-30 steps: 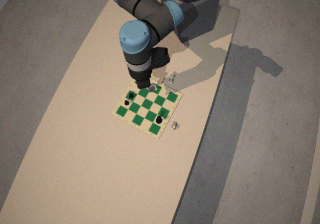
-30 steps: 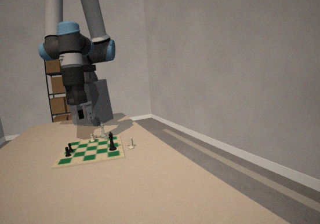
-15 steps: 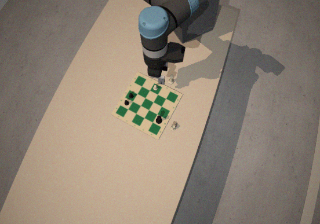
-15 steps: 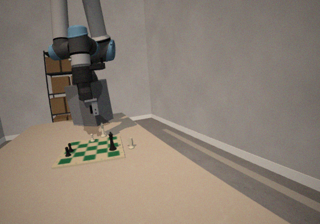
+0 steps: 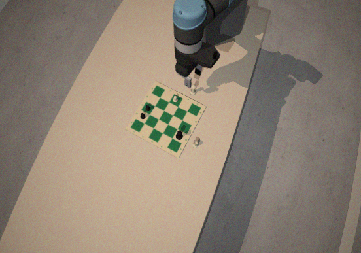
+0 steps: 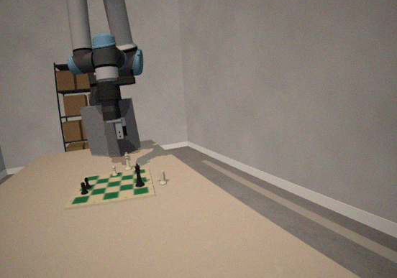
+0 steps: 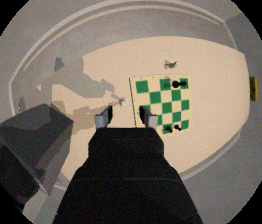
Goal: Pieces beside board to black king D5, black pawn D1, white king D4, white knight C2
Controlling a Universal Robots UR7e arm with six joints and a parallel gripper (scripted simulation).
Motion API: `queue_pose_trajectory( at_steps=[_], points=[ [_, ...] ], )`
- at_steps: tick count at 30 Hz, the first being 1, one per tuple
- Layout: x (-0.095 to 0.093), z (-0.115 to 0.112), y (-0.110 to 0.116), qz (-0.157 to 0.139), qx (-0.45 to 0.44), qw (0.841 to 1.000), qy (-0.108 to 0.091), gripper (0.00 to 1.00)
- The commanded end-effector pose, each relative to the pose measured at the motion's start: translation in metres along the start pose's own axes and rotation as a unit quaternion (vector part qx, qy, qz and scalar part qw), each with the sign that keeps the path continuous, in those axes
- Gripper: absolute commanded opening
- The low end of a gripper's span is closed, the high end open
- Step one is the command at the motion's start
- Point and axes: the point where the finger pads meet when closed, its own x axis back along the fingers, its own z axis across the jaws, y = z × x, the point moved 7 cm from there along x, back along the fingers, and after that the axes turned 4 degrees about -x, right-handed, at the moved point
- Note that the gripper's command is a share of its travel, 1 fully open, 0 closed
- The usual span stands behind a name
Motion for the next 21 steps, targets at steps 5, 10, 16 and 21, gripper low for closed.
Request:
queue_pose_trajectory(
  at_steps=[5, 10, 16, 21],
  points=[
    [0.0038, -0.0128, -0.0040, -0.011, -0.087, 0.996, 0.009, 1.00],
    [0.0039, -0.0136, -0.0041, -0.011, -0.090, 0.996, 0.009, 1.00],
    [0.0041, -0.0124, -0.0041, -0.011, -0.091, 0.996, 0.010, 0.79],
    [0.0040, -0.0122, -0.0038, -0.011, -0.092, 0.996, 0.010, 0.79]
  ],
)
